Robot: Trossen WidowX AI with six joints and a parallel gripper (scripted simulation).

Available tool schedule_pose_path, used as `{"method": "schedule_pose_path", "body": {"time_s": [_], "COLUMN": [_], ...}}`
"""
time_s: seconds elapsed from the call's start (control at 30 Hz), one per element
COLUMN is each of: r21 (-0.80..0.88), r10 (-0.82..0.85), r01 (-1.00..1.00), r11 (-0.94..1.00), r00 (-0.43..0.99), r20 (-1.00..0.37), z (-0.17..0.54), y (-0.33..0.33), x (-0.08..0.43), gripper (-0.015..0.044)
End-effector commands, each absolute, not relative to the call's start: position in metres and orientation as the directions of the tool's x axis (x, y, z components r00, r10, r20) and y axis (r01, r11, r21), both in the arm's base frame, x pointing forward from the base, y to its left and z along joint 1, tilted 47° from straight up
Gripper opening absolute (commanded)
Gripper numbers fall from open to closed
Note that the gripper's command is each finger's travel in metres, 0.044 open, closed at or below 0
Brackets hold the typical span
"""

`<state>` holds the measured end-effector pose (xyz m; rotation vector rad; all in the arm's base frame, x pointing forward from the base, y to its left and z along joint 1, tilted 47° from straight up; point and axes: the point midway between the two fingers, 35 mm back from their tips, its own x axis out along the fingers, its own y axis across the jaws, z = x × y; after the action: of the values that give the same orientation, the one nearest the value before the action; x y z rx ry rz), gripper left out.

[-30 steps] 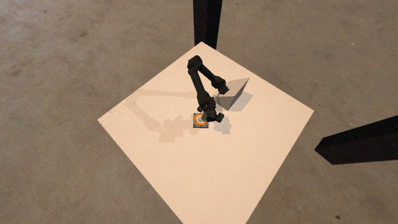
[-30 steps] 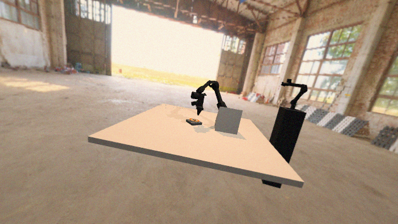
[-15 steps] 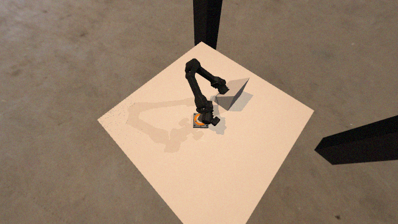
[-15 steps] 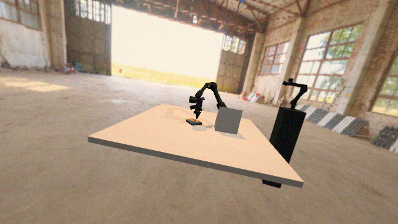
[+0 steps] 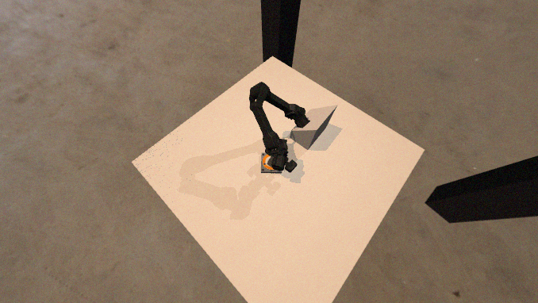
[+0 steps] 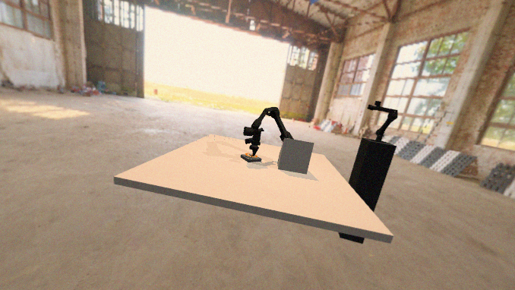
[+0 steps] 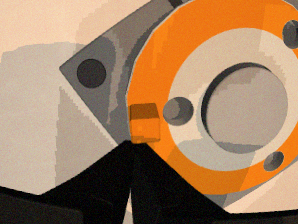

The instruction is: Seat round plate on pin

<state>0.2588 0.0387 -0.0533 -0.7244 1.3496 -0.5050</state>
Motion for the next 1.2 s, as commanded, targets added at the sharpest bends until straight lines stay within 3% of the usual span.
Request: {"method": "schedule_pose_path", "body": {"time_s": [0.0,1.17], "r21": [-0.725,-0.725], "r10": [-0.707,-0.707], "r01": [-0.084,-0.082], "r11": [0.684,0.684], "r00": [0.17,0.172], "r20": [-0.687,-0.686], "z": [-0.055,-0.048], "y": [0.041,0.046], "x": [0.264,0.304], "gripper": [0.0,0.0]}}
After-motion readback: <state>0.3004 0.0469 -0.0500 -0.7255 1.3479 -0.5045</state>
